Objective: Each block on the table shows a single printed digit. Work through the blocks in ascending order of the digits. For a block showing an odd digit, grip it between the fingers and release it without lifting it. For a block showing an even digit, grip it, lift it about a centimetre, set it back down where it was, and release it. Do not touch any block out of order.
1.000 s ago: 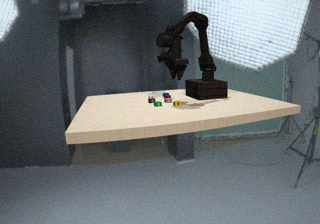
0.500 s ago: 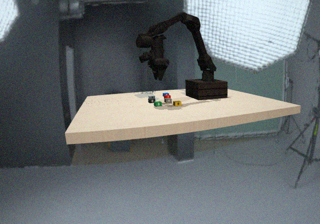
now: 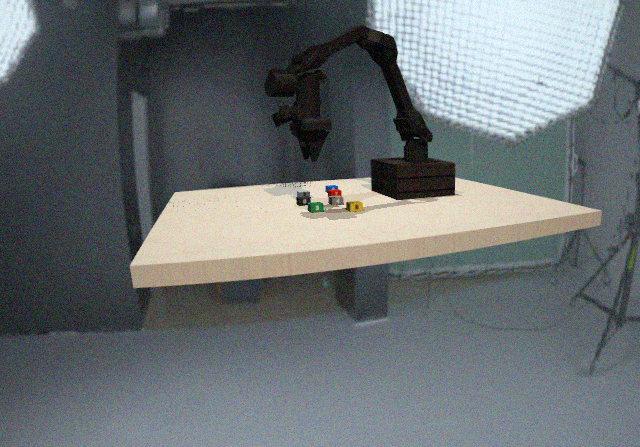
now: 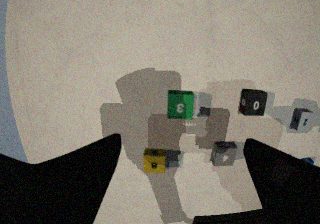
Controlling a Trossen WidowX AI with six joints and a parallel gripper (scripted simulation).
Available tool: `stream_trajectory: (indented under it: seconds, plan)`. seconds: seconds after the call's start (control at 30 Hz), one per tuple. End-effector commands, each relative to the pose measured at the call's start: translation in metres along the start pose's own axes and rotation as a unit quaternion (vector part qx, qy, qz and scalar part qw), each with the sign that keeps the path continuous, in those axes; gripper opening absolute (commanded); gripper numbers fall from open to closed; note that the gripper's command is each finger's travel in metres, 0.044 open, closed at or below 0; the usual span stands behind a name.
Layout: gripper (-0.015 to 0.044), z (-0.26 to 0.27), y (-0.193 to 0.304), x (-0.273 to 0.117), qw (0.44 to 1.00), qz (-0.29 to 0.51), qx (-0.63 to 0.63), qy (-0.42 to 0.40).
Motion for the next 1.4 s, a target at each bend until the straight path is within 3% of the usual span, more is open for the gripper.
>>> stream_trajectory:
  seconds: [0.0, 0.17, 0.37, 1.17, 1.37]
  plan:
    - [0.04, 0.0, 0.0, 0.0, 1.0, 0.001, -0.003, 0.0]
    - [0.04, -0.013, -0.001, 0.0, 1.0, 0.0, -0.003, 0.0]
    - [0.04, -0.109, 0.006, 0.0, 1.0, 0.001, -0.003, 0.004]
    - [0.04, -0.112, 0.007, 0.0, 1.0, 0.001, -0.003, 0.004]
    - [0.04, -0.18, 0.016, -0.001, 1.0, 0.001, -0.003, 0.007]
Point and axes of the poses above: the point midway between the two fingers, 35 mm back from their tips, its own x axis out along the fingers, its own z axis across the jaws, y = z × x, the point moved 7 cm from there along -x, back along the fingers, and after that the axes turned 2 degrees about x, right-handed, at the moved point
